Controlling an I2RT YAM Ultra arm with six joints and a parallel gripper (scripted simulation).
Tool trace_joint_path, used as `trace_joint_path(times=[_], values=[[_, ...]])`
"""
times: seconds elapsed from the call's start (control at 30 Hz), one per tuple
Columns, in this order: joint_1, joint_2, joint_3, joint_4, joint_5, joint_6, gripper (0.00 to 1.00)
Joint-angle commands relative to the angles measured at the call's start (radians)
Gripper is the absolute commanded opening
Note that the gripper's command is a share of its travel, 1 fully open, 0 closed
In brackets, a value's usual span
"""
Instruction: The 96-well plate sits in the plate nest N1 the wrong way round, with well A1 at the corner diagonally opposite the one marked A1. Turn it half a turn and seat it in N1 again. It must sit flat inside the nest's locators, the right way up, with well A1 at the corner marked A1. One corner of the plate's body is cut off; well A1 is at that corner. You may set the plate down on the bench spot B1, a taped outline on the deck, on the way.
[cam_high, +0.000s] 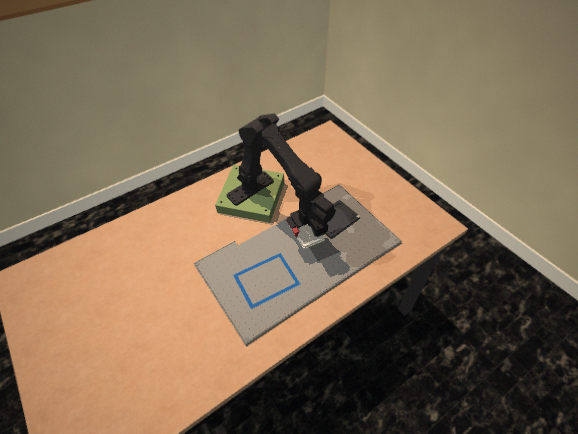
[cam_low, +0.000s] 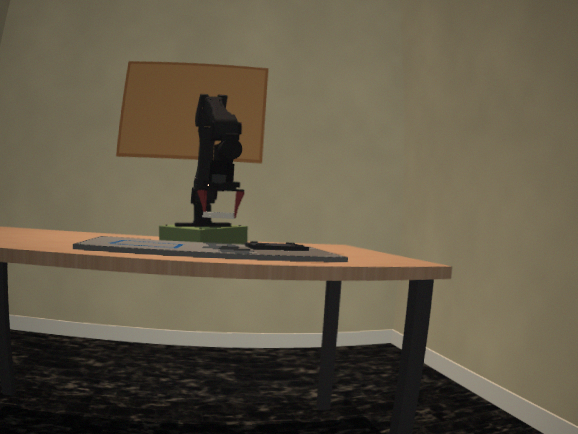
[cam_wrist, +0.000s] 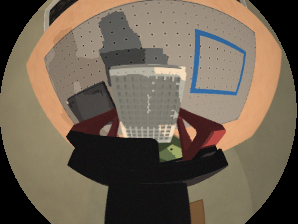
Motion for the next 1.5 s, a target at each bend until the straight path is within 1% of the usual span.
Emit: trace_joint_path(times=[0.0, 0.1, 0.6, 0.67, 1.17, 1.23, 1.47], values=[[0.027, -0.022, 0.003, 0.001, 0.004, 0.037, 0.00], [0.037, -0.022, 0.003, 0.001, 0.005, 0.047, 0.00], [0.187, -0.005, 0.018, -0.007, 0.009, 0.197, 0.00], [0.187, -0.005, 0.018, -0.007, 0.009, 0.197, 0.00], [0.330, 0.037, 0.069, -0.024, 0.012, 0.340, 0.00], [0.330, 0.037, 0.069, -0.024, 0.012, 0.340, 0.00], [0.393, 0.066, 0.105, -0.036, 0.013, 0.404, 0.00]])
